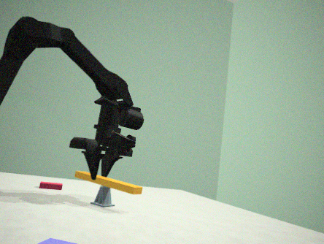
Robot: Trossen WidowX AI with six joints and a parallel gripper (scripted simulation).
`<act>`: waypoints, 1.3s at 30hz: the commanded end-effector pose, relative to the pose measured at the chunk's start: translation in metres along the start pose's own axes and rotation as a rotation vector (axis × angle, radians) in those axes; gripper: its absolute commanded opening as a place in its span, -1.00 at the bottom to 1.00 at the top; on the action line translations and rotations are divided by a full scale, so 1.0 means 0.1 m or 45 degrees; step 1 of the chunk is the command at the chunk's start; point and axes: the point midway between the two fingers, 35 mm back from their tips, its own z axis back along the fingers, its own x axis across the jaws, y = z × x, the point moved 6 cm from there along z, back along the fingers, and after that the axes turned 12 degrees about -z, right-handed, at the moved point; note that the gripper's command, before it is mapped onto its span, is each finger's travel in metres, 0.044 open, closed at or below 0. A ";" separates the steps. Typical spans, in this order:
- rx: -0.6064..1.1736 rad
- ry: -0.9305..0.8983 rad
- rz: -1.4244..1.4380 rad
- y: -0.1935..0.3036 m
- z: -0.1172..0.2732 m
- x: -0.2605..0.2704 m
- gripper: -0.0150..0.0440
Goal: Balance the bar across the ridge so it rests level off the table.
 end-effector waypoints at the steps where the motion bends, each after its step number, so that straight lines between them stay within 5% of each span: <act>1: -0.003 -0.002 -0.006 0.00 -0.01 0.00 -0.49; 39: -0.003 -0.001 -0.006 0.00 -0.04 0.00 -0.49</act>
